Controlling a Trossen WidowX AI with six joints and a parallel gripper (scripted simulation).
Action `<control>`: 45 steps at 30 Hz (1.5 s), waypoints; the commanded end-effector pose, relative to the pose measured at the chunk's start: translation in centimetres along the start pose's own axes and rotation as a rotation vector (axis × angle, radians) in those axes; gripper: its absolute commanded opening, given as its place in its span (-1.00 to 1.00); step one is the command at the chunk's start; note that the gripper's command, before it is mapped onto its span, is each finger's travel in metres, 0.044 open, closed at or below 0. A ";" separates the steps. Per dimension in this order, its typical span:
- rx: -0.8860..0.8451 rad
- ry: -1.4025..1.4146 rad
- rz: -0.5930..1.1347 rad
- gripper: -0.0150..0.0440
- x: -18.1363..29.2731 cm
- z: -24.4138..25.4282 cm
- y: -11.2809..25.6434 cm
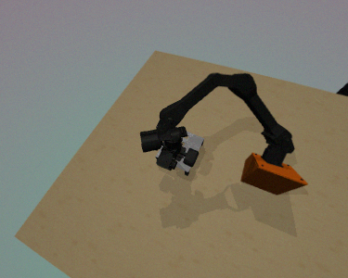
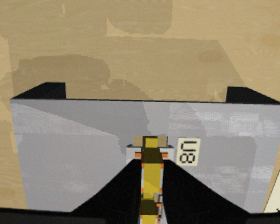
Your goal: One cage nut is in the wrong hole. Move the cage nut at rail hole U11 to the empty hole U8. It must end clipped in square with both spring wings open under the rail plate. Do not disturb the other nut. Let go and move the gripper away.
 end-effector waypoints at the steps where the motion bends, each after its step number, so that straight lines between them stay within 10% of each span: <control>1: -0.007 -0.002 -0.002 -0.40 -0.1 0.0 -0.1; 45: 0.050 -0.002 0.008 -0.40 -0.2 0.5 -0.1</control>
Point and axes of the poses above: the point midway between the two fingers, 35 mm back from their tips, its own y axis back along the fingers, its own z axis across the jaws, x = y × z, the point moved 10 cm from there along y, back along the fingers, and after that the axes turned 9 degrees about y, right-handed, at the moved point
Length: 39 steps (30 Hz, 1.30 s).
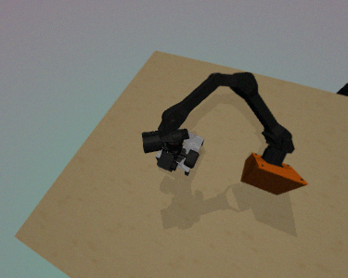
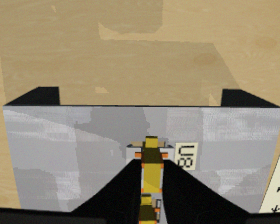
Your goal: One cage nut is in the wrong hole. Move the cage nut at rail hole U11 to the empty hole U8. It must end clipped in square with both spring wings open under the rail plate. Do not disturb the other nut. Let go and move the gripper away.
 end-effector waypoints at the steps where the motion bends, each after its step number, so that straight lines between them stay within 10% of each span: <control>1: 0.012 0.001 0.003 -0.40 0.1 0.1 0.1; 39: 0.022 0.001 0.005 -0.40 0.2 0.1 0.2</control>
Point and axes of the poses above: the point midway between the two fingers, 35 mm back from their tips, its own y axis back along the fingers, its own z axis across the jaws, x = y × z, the point moved 10 cm from there along y, back along the fingers, and after that the axes turned 9 degrees about y, right-handed, at the moved point
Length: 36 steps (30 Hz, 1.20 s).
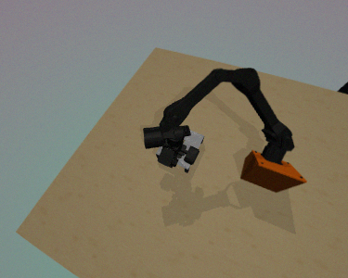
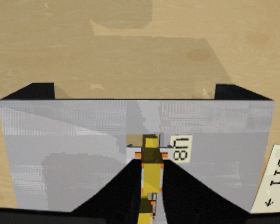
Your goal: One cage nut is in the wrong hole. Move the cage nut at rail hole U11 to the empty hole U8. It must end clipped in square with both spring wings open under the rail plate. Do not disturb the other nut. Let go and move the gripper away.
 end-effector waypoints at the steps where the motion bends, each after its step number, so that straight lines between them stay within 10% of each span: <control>1: -0.007 0.002 0.001 -0.40 0.0 -0.1 -0.1; 36: -0.046 0.002 -0.006 -0.40 0.1 -0.7 -0.1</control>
Point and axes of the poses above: the point midway between the two fingers, 35 mm back from their tips, its own y axis back along the fingers, its own z axis across the jaws, x = y × z, the point moved 10 cm from there along y, back along the fingers, and after that the axes turned 9 degrees about y, right-handed, at the moved point
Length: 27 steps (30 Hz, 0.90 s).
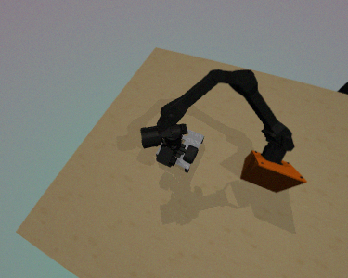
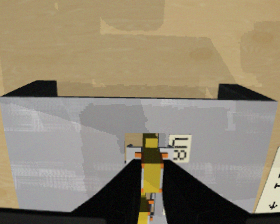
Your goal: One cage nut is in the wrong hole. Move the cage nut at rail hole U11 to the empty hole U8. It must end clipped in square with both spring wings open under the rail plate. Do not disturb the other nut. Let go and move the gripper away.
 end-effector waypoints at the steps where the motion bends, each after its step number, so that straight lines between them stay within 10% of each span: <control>1: -0.005 -0.002 -0.002 -0.40 -0.1 0.0 -0.1; 27: 0.002 -0.002 0.000 -0.40 -0.2 0.2 -0.2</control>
Point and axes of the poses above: the point midway between the two fingers, 35 mm back from their tips, its own y axis back along the fingers, its own z axis across the jaws, x = y × z, the point moved 10 cm from there along y, back along the fingers, and after that the axes turned 9 degrees about y, right-handed, at the moved point
